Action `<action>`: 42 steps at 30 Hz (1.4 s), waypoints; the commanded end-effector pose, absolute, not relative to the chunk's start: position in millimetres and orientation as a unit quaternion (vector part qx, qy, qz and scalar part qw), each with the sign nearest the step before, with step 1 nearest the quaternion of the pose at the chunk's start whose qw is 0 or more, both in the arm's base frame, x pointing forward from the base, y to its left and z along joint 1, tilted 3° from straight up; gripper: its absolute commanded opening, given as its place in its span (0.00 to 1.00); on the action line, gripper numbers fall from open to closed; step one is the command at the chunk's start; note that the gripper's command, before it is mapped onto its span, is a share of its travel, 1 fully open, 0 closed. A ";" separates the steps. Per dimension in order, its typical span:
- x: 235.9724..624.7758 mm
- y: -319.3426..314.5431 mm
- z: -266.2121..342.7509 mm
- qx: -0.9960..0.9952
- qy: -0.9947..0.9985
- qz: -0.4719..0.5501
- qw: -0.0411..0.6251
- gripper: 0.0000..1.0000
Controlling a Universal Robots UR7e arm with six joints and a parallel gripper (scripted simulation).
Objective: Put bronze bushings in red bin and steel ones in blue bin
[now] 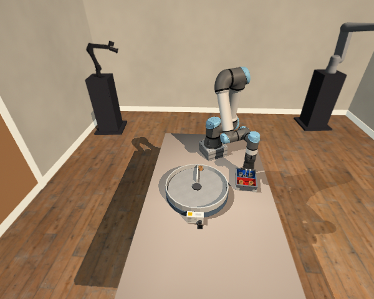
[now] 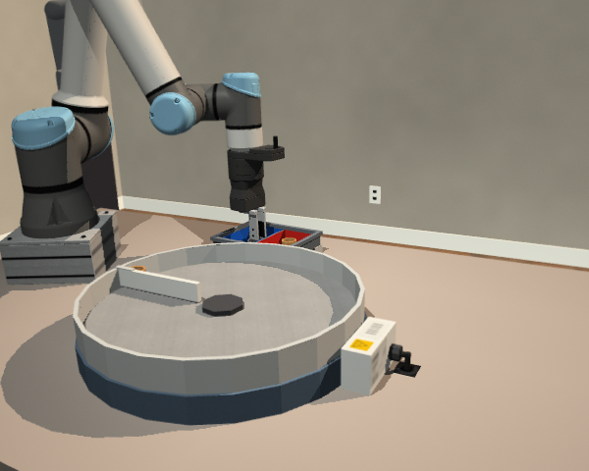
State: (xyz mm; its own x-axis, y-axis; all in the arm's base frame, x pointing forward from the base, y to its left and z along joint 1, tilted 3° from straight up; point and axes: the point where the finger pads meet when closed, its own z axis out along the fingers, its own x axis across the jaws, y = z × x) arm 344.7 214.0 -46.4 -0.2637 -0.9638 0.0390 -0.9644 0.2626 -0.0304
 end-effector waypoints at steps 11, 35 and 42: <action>345.0 214.3 -42.4 0.607 -0.795 0.024 0.006 0.42; 343.9 216.7 11.7 0.607 -0.795 0.024 0.006 0.42; 342.8 219.1 63.1 0.607 -0.795 0.024 0.006 0.42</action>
State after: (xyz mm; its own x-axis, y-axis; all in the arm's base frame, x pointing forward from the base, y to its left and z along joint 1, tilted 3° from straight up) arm 344.2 218.1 28.7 -0.2635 -0.9640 0.0358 -0.9643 0.2623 -0.0360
